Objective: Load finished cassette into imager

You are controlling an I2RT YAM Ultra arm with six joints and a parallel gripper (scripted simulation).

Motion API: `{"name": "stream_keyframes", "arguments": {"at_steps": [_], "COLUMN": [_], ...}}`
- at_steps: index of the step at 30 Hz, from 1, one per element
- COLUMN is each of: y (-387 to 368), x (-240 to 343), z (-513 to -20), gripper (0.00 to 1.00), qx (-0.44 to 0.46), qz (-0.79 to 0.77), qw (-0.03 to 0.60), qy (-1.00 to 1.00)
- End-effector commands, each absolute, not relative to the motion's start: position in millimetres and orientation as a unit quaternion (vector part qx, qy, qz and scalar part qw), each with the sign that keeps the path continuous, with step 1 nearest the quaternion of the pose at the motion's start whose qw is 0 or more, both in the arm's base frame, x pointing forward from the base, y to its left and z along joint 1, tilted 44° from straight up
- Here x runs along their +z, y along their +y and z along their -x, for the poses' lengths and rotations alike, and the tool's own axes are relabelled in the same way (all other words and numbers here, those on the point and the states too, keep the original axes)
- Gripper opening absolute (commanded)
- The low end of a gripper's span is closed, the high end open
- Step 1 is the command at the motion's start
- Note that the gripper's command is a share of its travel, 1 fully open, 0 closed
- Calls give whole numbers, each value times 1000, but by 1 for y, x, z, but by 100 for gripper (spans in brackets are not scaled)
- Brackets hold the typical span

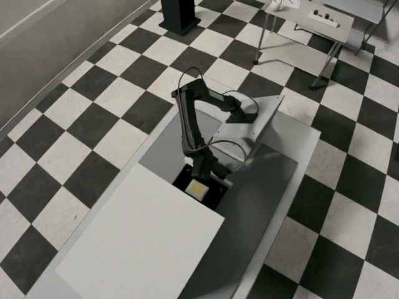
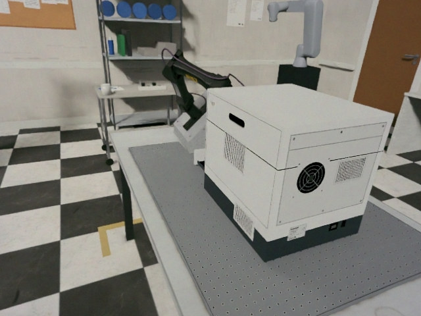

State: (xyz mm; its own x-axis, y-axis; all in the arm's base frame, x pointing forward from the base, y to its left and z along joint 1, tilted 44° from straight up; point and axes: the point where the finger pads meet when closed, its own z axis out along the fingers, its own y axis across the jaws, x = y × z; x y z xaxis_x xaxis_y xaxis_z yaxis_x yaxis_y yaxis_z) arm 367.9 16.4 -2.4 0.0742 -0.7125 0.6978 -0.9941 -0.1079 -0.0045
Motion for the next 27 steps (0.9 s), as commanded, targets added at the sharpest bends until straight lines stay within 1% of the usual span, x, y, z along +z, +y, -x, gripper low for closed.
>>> {"name": "stream_keyframes", "arguments": {"at_steps": [1,8,22,25,27], "y": [30,33,37,40,38], "x": [7,12,17,21,19], "z": [-358,-356,-336,-341,-333], "gripper": [100,100,100,100,100], "qx": [280,282,279,283,279], "qz": [-694,-693,-694,-693,-694], "qw": [239,234,240,232,240], "qy": [-618,-621,-619,-622,-619]}}
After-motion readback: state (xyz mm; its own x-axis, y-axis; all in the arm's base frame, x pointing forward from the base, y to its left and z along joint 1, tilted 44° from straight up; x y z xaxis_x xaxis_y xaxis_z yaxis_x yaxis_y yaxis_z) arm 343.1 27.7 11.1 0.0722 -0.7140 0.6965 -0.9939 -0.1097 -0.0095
